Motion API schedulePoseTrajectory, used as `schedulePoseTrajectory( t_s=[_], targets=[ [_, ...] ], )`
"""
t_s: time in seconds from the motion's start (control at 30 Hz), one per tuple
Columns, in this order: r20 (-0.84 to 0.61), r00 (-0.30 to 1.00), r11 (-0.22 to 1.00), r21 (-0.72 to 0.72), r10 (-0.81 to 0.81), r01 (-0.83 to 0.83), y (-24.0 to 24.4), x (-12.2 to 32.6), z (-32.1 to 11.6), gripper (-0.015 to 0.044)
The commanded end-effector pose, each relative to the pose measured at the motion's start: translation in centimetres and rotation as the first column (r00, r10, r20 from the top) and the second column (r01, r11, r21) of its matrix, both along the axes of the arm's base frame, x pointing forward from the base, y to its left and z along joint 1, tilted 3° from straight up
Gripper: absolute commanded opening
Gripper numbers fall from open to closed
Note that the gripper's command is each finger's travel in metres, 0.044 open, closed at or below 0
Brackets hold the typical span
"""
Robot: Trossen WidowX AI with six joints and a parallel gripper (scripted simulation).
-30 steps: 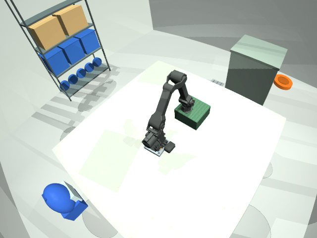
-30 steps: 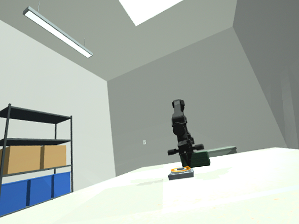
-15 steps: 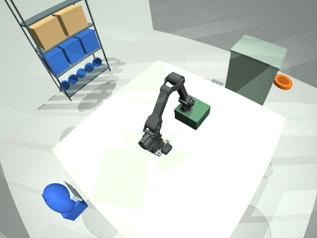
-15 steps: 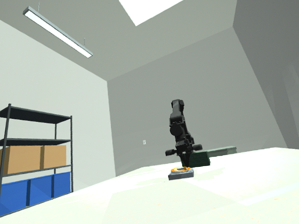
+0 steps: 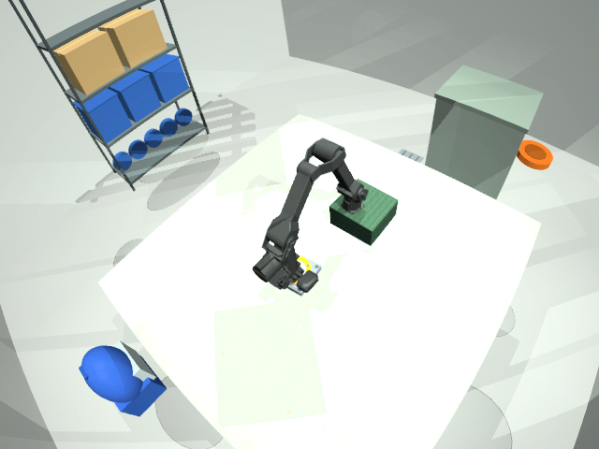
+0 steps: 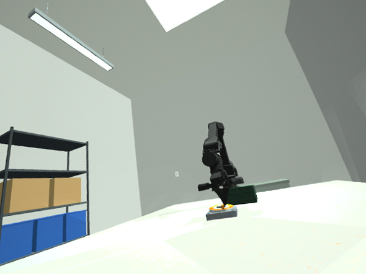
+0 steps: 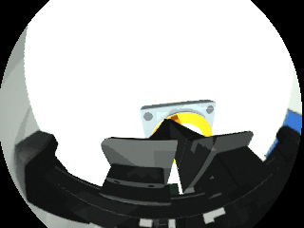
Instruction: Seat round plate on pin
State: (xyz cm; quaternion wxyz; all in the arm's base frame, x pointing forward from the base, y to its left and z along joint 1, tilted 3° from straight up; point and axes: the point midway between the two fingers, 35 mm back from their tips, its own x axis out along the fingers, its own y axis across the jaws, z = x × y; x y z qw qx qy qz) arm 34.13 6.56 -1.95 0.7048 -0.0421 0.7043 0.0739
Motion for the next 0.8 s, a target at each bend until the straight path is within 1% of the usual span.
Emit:
schedulePoseTrajectory(
  t_s=[0.0,0.77],
  targets=[
    [-0.013,1.000,1.000,-0.009,0.002,-0.002,-0.6,0.1,-0.4,0.0000],
    [-0.013,1.000,1.000,-0.011,0.002,-0.002,-2.7,1.0,-0.4,0.0000]
  ],
)
